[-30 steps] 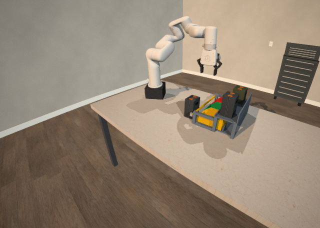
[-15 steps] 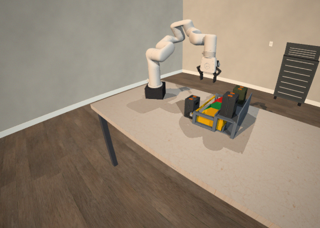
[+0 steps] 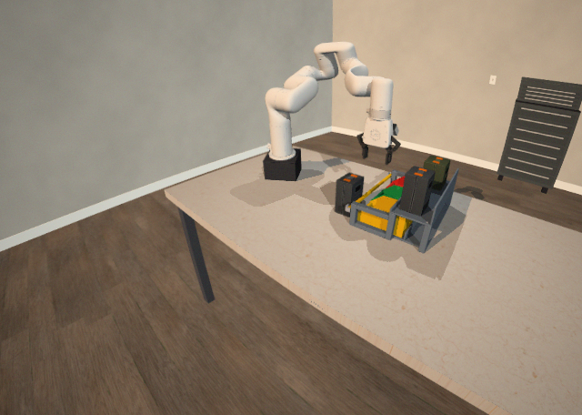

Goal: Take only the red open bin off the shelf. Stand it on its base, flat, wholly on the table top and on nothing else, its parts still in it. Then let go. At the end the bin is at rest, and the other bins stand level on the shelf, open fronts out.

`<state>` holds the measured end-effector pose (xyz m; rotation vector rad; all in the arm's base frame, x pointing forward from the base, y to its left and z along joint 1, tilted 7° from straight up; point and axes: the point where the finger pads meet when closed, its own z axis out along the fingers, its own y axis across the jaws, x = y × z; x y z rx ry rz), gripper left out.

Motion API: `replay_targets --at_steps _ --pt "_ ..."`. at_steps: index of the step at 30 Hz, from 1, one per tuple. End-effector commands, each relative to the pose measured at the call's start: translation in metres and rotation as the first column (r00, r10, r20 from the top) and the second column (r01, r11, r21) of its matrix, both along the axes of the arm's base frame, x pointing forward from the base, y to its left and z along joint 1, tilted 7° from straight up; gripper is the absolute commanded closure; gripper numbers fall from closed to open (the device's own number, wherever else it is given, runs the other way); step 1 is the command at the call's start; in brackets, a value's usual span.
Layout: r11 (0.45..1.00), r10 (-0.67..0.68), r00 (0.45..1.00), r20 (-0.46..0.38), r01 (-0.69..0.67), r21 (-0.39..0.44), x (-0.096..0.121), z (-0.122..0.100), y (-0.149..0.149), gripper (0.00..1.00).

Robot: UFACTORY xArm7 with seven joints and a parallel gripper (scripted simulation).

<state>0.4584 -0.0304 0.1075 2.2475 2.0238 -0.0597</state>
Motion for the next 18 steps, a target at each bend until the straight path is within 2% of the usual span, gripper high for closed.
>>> replay_targets --at_steps 1,5,18 --pt "1.000 0.000 1.000 0.004 0.000 0.000 0.002 -0.008 -0.001 0.00" --pt "1.000 0.001 1.000 0.004 -0.001 0.000 0.004 -0.046 -0.005 0.00" --pt "1.000 0.000 1.000 0.004 0.000 0.000 0.004 -0.043 -0.005 0.00"
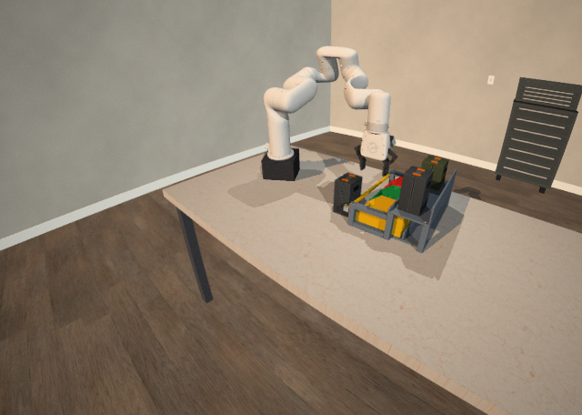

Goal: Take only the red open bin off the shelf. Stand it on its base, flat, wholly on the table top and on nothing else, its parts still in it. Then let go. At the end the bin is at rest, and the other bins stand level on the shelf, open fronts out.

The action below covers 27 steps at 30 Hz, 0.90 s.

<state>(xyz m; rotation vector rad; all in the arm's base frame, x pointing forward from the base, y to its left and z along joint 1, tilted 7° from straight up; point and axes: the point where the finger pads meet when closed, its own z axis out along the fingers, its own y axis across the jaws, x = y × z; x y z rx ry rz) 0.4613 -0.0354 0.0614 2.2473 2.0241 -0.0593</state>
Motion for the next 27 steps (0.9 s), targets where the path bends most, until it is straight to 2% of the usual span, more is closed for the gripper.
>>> replay_targets --at_steps 1,27 --pt "1.000 0.000 1.000 0.004 0.000 0.000 0.0009 0.0050 0.0003 0.00" --pt "1.000 0.000 1.000 0.004 0.000 0.000 0.0005 0.0150 0.0014 0.00"
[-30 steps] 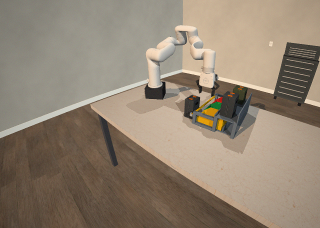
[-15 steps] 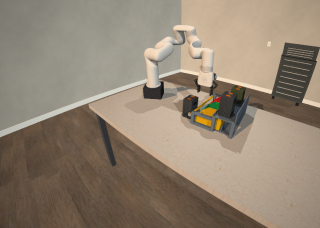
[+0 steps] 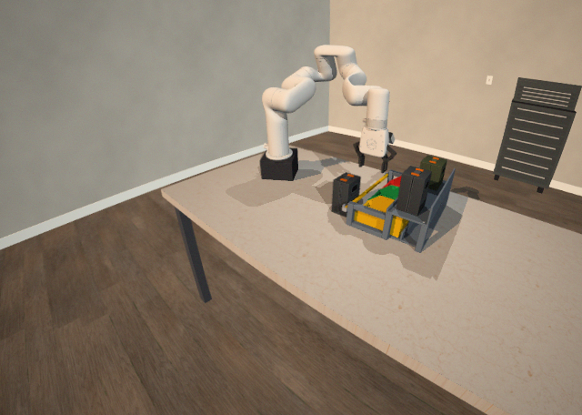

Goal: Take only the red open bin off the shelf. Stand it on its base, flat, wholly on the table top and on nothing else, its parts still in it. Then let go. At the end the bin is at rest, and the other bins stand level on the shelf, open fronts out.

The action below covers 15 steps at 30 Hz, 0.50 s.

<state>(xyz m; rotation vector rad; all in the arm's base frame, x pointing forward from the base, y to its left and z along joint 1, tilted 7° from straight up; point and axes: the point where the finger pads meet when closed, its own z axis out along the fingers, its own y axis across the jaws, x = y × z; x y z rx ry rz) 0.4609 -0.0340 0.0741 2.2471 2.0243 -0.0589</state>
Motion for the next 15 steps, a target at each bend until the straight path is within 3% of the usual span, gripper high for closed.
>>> replay_targets --at_steps 1,15 --pt "1.000 0.000 1.000 0.003 0.000 0.000 0.0009 0.0023 0.0000 0.00" --pt "1.000 0.000 1.000 0.003 0.000 0.000 0.0007 0.0050 0.0003 0.00"
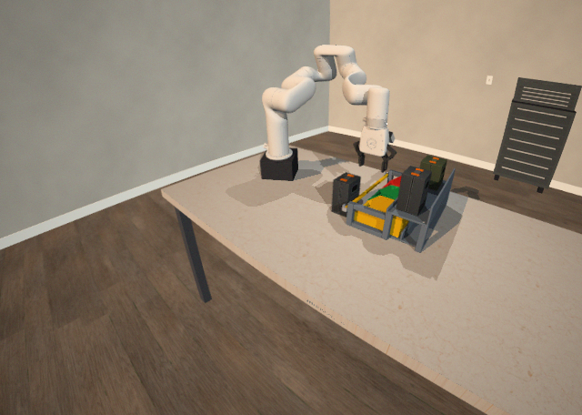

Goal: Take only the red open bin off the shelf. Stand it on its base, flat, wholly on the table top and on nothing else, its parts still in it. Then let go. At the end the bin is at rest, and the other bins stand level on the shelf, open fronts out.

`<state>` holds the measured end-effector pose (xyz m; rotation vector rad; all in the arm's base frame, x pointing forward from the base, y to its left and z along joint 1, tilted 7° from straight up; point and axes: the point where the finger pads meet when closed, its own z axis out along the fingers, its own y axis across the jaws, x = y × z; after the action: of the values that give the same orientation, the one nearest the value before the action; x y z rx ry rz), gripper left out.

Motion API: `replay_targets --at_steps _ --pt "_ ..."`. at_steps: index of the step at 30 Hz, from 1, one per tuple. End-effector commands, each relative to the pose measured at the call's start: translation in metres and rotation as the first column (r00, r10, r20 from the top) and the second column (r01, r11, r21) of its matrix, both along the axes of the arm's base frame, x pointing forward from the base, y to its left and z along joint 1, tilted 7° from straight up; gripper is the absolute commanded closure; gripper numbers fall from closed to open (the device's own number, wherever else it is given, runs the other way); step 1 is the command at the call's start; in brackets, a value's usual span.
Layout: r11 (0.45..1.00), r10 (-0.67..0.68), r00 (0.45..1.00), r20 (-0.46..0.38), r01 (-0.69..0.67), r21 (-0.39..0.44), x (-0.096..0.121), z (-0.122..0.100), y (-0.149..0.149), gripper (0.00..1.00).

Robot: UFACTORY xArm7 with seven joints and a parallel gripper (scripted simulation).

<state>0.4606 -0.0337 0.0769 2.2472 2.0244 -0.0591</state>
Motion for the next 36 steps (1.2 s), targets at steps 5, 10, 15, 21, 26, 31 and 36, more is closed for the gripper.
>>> replay_targets --at_steps 5,10,15,21,26,31,36 --pt "1.000 0.000 1.000 0.004 0.000 0.000 0.0009 0.0023 0.0000 0.00" --pt "1.000 0.000 1.000 0.004 0.000 0.000 0.0009 0.0028 0.0001 0.00" --pt "1.000 0.000 1.000 0.004 0.000 0.000 0.0008 0.0036 0.0002 0.00" --pt "1.000 0.000 1.000 0.004 0.000 0.000 0.0008 0.0036 0.0002 0.00" --pt "0.999 0.052 0.999 -0.002 -0.052 -0.003 0.0008 0.0039 0.0002 0.00" --pt "0.967 0.255 0.967 -0.027 -0.256 -0.010 0.0007 0.0055 0.0004 0.00" --pt "0.967 0.255 0.967 -0.027 -0.256 -0.010 0.0007 0.0055 0.0004 0.00"
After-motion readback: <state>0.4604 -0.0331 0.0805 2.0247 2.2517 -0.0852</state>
